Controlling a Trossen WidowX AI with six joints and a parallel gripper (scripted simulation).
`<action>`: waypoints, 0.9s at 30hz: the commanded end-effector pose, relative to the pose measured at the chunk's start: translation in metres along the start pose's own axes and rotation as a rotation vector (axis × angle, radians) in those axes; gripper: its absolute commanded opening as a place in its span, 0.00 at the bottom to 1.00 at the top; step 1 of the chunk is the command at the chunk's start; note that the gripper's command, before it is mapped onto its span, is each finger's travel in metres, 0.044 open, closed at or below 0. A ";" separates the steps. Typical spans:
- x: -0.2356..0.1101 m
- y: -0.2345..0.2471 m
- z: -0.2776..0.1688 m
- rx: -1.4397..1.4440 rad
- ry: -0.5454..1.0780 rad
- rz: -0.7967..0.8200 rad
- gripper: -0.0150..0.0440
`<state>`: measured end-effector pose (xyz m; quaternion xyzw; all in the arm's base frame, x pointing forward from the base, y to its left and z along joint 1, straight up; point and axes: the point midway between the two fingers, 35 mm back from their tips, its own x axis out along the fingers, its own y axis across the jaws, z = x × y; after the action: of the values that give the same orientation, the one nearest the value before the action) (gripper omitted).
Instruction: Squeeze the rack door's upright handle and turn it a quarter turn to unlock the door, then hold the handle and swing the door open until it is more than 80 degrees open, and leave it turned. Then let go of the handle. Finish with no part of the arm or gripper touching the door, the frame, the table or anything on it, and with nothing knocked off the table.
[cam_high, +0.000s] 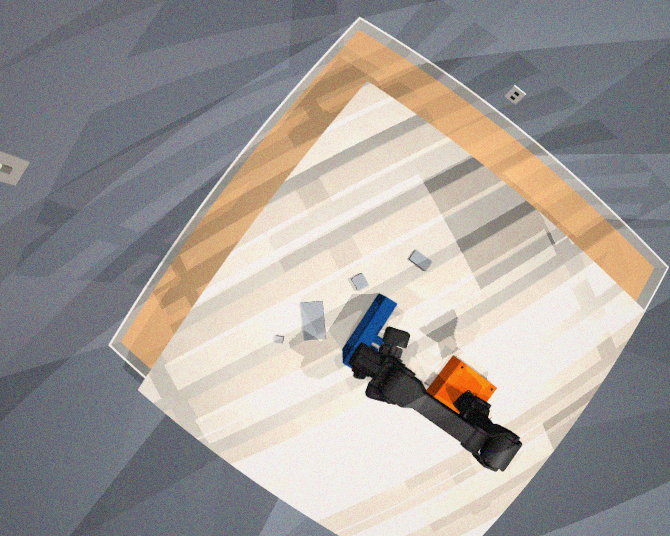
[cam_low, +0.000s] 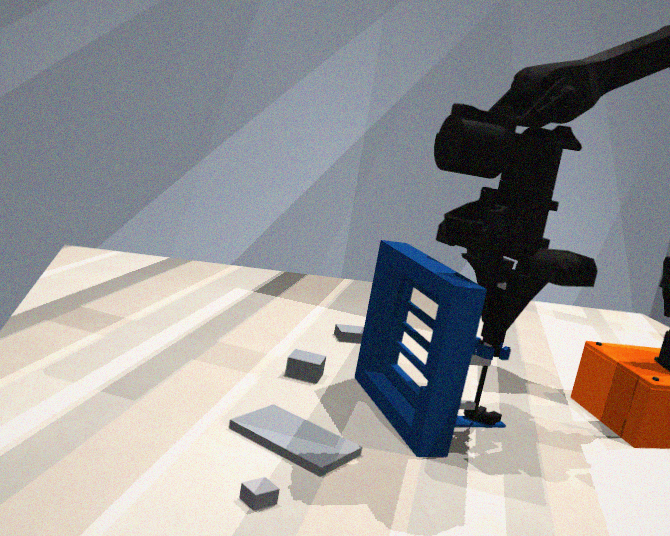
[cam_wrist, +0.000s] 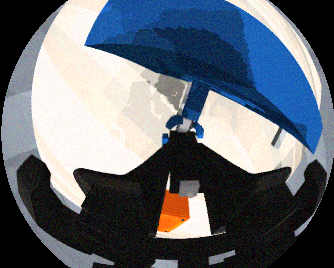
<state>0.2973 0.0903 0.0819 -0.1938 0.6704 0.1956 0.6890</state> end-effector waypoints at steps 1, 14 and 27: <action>0.001 0.000 -0.001 -0.186 0.004 0.000 0.27; 0.001 0.000 -0.001 -0.827 0.004 0.002 0.27; 0.001 0.000 -0.001 -1.467 0.003 0.003 0.27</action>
<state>0.2961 0.0908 0.0816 -0.5717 0.4120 0.5665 0.4272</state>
